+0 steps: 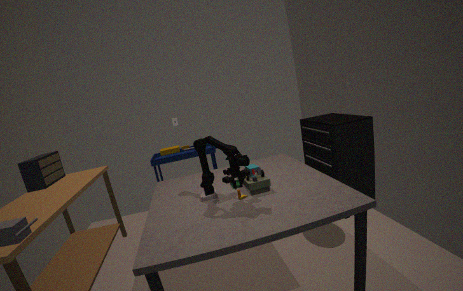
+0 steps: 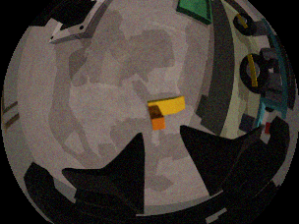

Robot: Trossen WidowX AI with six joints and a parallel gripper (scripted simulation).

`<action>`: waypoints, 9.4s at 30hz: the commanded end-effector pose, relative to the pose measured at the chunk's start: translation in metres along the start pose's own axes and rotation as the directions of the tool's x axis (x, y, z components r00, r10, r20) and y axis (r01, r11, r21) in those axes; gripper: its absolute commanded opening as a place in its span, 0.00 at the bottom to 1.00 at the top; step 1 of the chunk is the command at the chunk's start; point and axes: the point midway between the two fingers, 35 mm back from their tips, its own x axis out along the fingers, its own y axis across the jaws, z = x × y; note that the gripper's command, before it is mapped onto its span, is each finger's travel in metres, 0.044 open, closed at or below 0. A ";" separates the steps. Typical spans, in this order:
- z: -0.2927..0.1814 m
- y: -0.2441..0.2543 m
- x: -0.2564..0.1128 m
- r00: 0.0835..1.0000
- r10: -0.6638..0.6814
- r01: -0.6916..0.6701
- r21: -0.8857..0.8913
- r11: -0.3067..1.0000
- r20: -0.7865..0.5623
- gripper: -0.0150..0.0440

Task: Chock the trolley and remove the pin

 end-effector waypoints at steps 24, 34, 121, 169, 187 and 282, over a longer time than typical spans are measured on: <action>0.003 0.000 0.030 1.000 0.000 0.000 -0.002 1.000 0.010 0.58; 0.003 0.000 0.046 1.000 0.000 0.000 -0.002 1.000 0.010 0.58; 0.002 0.000 -0.095 1.000 0.002 -0.004 0.208 0.978 0.010 0.25; 0.001 0.000 -0.095 1.000 0.005 -0.012 0.965 -0.262 0.013 0.25; 0.018 -0.011 -0.094 1.000 0.004 -0.013 0.928 -0.373 0.015 0.25; 0.268 -0.176 -0.082 0.997 0.030 0.071 0.926 -0.371 -0.065 0.25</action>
